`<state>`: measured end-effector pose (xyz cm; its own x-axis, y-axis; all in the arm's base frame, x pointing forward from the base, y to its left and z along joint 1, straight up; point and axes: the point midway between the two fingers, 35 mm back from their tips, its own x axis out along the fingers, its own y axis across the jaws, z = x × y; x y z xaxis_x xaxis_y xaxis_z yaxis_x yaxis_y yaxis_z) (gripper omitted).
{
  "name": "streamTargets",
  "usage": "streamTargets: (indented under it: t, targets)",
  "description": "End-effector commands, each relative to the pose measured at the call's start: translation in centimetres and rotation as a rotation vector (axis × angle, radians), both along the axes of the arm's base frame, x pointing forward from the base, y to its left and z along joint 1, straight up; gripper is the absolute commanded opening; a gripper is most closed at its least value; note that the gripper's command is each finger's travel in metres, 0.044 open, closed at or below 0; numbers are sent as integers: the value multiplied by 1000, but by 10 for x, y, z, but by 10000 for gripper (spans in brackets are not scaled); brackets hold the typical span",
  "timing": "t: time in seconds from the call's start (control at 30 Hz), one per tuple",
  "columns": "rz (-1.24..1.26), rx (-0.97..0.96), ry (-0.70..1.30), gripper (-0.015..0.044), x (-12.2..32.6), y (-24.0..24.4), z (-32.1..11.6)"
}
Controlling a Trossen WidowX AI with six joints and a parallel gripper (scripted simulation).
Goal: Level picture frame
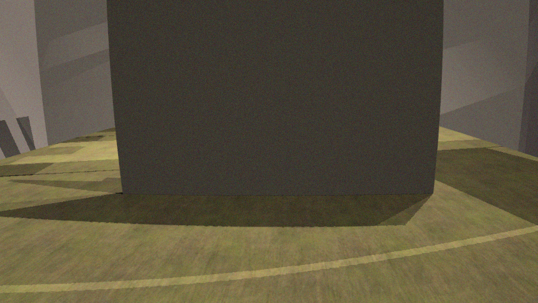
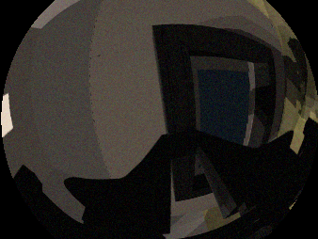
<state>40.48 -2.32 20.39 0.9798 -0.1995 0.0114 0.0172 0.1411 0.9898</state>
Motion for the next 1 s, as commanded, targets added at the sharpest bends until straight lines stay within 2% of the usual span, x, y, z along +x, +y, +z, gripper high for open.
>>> streamTargets:
  t: [0.0, 0.97]
  targets:
    - [1, 2, -11, 0, 0, 0, 2]
    - [-2, 15, -1, 0, 0, -1, -5]
